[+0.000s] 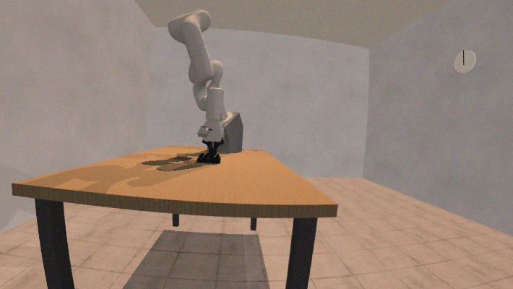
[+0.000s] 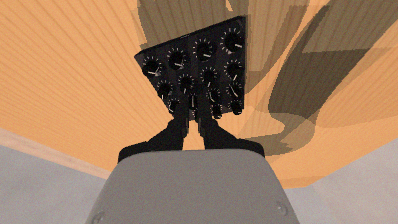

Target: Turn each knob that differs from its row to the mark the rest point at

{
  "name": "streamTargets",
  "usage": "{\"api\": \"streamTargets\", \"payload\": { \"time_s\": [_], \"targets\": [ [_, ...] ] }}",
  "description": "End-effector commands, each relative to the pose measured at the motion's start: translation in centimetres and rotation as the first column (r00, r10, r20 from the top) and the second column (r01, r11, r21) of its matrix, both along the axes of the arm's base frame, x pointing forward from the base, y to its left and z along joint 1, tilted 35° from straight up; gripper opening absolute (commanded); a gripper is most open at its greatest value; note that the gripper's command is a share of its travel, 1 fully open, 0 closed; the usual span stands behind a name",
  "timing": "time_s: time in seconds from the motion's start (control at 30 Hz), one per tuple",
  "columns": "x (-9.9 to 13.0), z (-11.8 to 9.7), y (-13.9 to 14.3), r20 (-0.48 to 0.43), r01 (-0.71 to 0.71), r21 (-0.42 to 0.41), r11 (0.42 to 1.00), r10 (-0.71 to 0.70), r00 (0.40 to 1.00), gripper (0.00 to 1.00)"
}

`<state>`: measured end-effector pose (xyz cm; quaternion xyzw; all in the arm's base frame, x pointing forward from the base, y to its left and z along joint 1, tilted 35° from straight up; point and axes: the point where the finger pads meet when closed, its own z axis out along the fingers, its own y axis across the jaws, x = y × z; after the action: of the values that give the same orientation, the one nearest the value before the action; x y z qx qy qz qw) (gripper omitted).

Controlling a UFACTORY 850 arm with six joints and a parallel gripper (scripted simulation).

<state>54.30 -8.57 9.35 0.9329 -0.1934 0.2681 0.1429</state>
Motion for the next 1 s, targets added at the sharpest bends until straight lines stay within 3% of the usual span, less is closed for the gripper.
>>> {"api": "streamTargets", "payload": {
  "time_s": [0.0,0.5,0.97],
  "targets": [
    [0.03,0.05,0.02,-0.047,-0.070,-0.044,0.997,0.068,0.997,0.08],
    [0.03,0.05,0.02,-0.127,-0.225,-0.113,0.968,0.210,0.969,0.08],
    [0.03,0.05,0.02,-0.152,-0.270,-0.130,0.954,0.250,0.956,0.08]
  ]
}}
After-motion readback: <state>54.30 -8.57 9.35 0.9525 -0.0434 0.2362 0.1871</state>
